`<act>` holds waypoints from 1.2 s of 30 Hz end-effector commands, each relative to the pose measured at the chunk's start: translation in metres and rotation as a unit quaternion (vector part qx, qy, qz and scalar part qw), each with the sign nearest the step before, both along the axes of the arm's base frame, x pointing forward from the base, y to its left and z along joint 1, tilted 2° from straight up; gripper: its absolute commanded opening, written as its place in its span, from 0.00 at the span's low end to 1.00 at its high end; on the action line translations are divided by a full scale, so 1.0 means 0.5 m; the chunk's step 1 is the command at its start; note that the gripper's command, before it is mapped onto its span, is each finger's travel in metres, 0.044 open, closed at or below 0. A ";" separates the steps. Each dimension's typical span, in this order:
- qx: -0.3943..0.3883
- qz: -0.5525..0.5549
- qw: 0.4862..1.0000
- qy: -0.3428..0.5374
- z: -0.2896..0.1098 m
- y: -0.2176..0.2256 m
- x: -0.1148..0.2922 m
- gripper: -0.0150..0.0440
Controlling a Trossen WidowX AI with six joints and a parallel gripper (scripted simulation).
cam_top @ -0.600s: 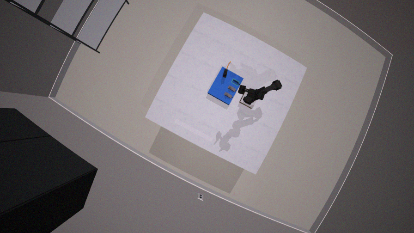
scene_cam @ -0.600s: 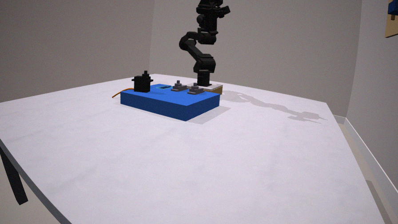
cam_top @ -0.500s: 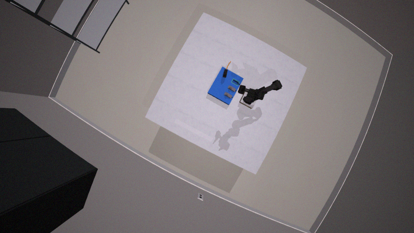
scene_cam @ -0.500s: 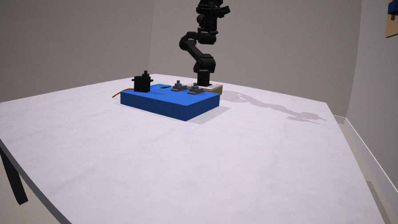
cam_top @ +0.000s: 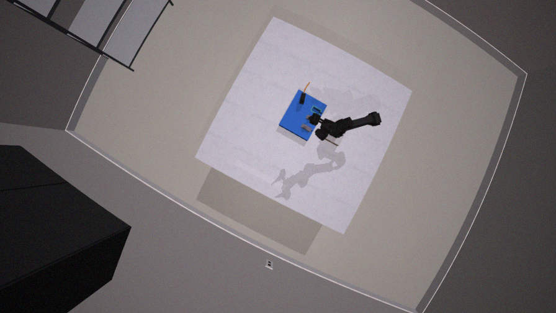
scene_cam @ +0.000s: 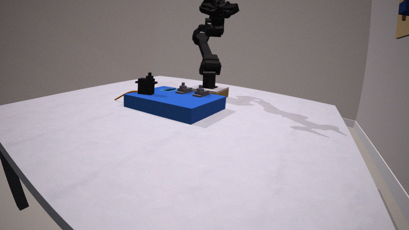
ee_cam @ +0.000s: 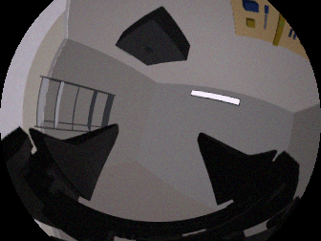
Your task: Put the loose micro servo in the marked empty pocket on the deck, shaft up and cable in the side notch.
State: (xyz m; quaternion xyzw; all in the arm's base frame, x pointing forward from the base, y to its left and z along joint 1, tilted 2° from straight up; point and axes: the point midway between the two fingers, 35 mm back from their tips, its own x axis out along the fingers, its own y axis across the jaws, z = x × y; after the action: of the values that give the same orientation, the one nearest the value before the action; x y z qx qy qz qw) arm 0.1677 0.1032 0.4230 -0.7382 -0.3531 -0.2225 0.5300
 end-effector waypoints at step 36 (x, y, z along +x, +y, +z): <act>-0.205 -0.168 0.813 0.519 -0.283 -0.121 0.411 1.00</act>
State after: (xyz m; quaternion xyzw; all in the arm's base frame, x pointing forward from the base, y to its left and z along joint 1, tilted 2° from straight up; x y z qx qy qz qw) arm 0.3643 0.0553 0.2978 -0.8917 0.0296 0.1485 0.4264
